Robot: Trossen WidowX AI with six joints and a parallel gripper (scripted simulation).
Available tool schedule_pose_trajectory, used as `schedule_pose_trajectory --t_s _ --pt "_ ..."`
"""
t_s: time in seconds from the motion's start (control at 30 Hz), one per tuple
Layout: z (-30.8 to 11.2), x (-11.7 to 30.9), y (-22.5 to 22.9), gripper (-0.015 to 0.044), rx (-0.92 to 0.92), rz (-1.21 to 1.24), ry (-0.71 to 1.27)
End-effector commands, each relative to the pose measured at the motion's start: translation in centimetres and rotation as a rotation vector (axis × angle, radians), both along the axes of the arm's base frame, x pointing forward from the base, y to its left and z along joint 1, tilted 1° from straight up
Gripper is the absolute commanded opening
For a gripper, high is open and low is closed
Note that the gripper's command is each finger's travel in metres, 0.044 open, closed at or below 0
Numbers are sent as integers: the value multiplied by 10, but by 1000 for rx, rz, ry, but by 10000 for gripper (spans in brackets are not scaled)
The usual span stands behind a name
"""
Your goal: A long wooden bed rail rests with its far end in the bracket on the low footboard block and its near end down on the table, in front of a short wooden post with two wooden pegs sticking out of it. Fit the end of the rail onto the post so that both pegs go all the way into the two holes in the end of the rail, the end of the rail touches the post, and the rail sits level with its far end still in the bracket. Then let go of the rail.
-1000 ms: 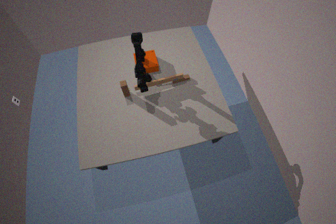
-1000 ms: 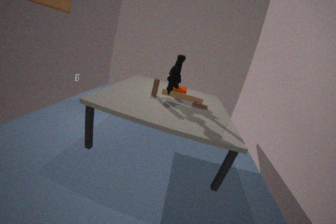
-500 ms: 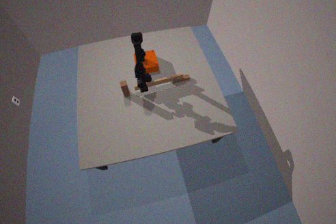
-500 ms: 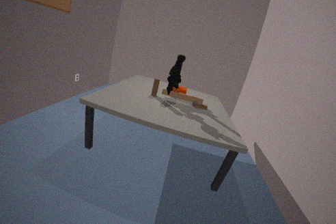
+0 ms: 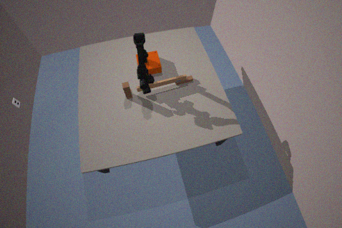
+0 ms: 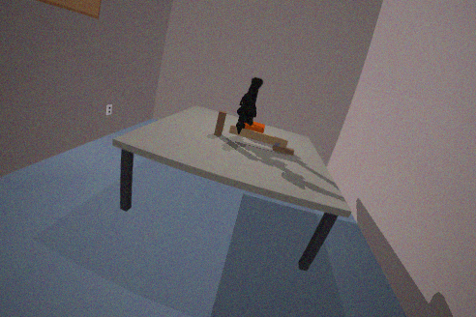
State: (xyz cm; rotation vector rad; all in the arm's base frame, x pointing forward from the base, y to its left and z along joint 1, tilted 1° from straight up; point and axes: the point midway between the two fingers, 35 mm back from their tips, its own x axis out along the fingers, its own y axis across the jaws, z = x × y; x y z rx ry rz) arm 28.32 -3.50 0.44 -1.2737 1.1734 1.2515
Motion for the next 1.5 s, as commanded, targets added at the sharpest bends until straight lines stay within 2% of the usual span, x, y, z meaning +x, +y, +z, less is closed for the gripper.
schedule_pose_trajectory --t_s 0.0,1.47 --pt "2 2 0 0 0 1 -8" --pt "3 2 -8 0 -1 1 -8"
